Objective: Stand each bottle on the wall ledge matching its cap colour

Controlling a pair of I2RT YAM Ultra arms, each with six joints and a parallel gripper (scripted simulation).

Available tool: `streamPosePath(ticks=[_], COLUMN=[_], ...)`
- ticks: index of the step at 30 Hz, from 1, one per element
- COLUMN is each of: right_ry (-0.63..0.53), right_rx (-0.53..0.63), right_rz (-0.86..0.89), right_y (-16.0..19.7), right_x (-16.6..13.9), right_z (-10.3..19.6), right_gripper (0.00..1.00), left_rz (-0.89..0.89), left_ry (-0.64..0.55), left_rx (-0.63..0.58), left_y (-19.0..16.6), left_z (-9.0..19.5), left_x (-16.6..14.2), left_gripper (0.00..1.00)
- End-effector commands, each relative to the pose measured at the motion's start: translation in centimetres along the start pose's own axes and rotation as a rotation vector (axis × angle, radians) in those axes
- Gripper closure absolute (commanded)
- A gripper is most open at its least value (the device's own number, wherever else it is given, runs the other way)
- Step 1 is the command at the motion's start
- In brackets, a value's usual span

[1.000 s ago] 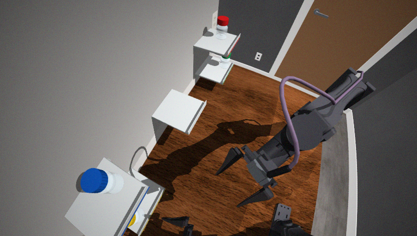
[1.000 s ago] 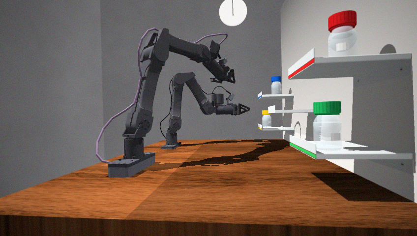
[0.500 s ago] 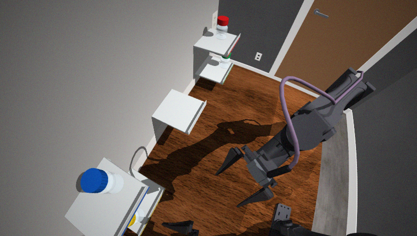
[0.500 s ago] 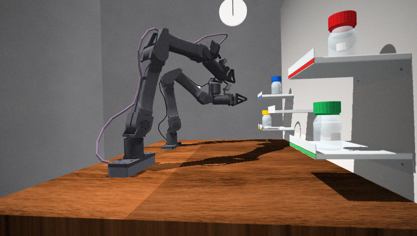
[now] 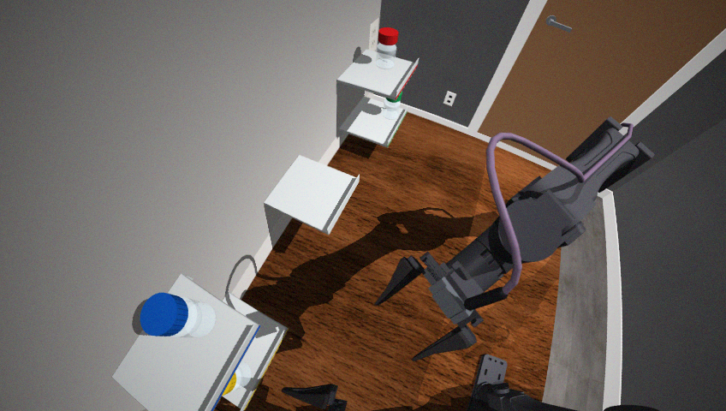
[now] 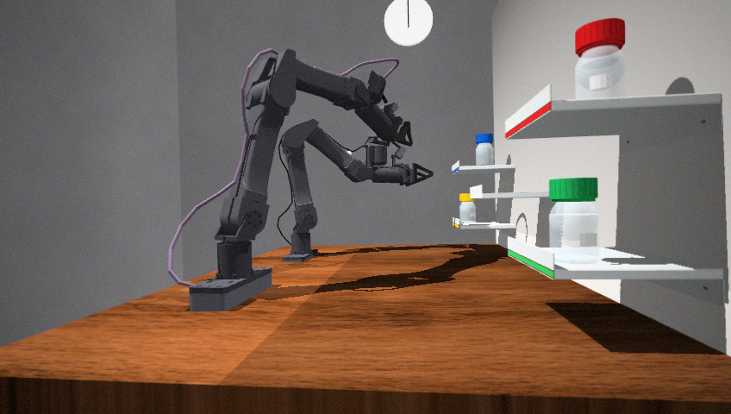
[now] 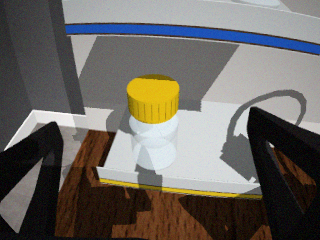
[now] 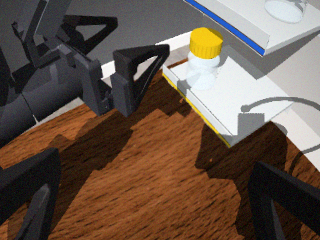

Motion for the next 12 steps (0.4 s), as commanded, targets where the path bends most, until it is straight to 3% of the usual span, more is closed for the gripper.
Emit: streamPosePath(ticks=[1,12], right_ry=[-0.016,-0.016], right_rx=[-0.020,-0.020], right_rz=[-0.008,-0.008], right_y=[-0.53,-0.53], right_x=[0.22,0.22], right_z=[0.09,0.09], right_gripper=[0.12,0.12], left_rz=[-0.002,-0.002], left_ry=[-0.014,-0.014], left_rx=[0.009,0.009], left_y=[0.20,0.20], left_z=[0.14,0.14], left_x=[0.94,0.94], left_gripper=[0.00,0.00])
Point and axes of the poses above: on each arm, the point where the finger pads meet when closed, its own z axis back along the fingers, its own y axis across the jaws, x = y × z, the point moved 7 cm from there along z, back along the fingers, and after that the axes turned 8 degrees about z, right-handed, at the moved point
